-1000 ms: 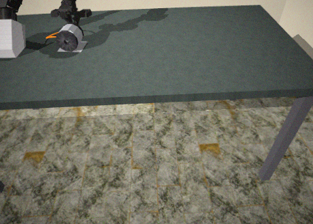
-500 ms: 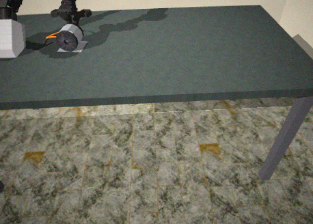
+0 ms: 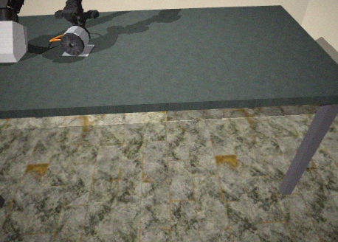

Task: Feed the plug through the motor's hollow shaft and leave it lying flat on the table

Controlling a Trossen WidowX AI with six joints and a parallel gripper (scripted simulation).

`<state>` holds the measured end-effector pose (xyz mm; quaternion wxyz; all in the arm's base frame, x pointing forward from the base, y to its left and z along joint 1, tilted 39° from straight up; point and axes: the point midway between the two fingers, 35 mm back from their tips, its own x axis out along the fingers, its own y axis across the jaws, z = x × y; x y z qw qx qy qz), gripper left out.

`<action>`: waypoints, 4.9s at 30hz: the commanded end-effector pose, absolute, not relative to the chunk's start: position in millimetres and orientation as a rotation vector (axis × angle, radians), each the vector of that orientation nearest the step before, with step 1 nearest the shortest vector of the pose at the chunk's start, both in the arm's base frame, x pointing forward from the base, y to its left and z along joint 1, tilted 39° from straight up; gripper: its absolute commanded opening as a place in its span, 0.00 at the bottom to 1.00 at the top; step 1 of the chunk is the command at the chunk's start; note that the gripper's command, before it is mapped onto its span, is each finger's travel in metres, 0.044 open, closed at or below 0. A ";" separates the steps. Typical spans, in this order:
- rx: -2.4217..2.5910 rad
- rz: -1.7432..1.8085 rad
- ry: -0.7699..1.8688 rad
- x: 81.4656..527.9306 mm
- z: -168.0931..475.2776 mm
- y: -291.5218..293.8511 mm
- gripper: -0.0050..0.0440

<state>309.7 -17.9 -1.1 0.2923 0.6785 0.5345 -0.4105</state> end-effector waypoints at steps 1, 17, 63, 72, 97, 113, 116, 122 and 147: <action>1.808 -1.094 1.424 309.7 -1.1 -17.9 0.10; 1.808 -1.094 1.424 309.7 -1.1 -17.9 0.31; 1.805 -1.090 1.419 313.4 0.0 -4.5 0.29; 1.805 -1.090 1.419 313.4 0.0 -4.5 0.17; 1.801 -1.095 1.424 310.9 -6.5 -11.8 0.10; 1.801 -1.095 1.424 312.8 5.2 -5.4 0.31; 1.801 -1.095 1.424 312.8 5.2 -5.4 0.31; 1.801 -1.095 1.424 312.8 1.6 -5.1 0.31; 1.803 -1.083 1.424 313.9 0.5 -4.6 0.13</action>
